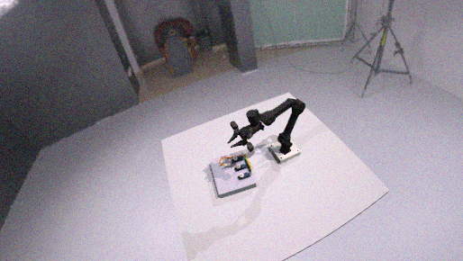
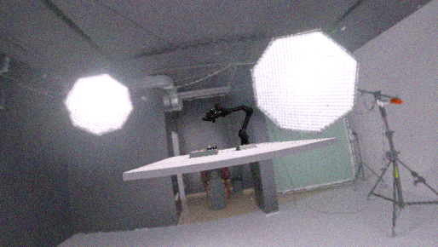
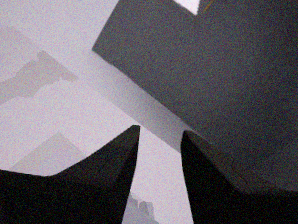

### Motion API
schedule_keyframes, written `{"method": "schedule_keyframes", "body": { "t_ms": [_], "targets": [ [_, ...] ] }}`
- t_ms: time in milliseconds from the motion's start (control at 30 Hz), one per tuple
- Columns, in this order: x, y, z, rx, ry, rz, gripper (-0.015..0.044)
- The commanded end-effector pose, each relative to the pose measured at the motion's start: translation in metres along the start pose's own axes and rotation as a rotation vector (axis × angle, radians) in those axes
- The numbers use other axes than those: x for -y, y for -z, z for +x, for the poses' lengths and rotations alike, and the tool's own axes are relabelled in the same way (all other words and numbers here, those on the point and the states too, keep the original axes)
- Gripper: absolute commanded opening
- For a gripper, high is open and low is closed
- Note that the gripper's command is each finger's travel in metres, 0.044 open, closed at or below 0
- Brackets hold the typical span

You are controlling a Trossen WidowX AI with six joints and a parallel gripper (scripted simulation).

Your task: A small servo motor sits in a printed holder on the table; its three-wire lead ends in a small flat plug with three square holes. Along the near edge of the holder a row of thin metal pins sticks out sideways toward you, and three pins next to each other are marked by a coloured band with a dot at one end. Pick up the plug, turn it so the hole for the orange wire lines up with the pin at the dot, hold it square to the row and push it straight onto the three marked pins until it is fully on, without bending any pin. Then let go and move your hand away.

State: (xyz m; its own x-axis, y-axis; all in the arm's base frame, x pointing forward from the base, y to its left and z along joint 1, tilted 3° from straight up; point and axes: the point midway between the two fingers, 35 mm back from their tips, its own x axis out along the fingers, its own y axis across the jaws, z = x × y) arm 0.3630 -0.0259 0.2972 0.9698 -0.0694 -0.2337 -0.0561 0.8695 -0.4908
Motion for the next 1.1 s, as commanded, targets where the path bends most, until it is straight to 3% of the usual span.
{"method": "schedule_keyframes", "body": {
  "t_ms": [0,533,1067],
  "targets": [
    [0.002,0.011,0.013,-0.079,-0.028,-0.13,0.0115],
    [0.007,0.055,0.053,-0.312,-0.224,-0.59,0.0115],
    [0.009,0.107,0.081,-0.447,-0.55,-1.014,0.0115]
  ]
}}
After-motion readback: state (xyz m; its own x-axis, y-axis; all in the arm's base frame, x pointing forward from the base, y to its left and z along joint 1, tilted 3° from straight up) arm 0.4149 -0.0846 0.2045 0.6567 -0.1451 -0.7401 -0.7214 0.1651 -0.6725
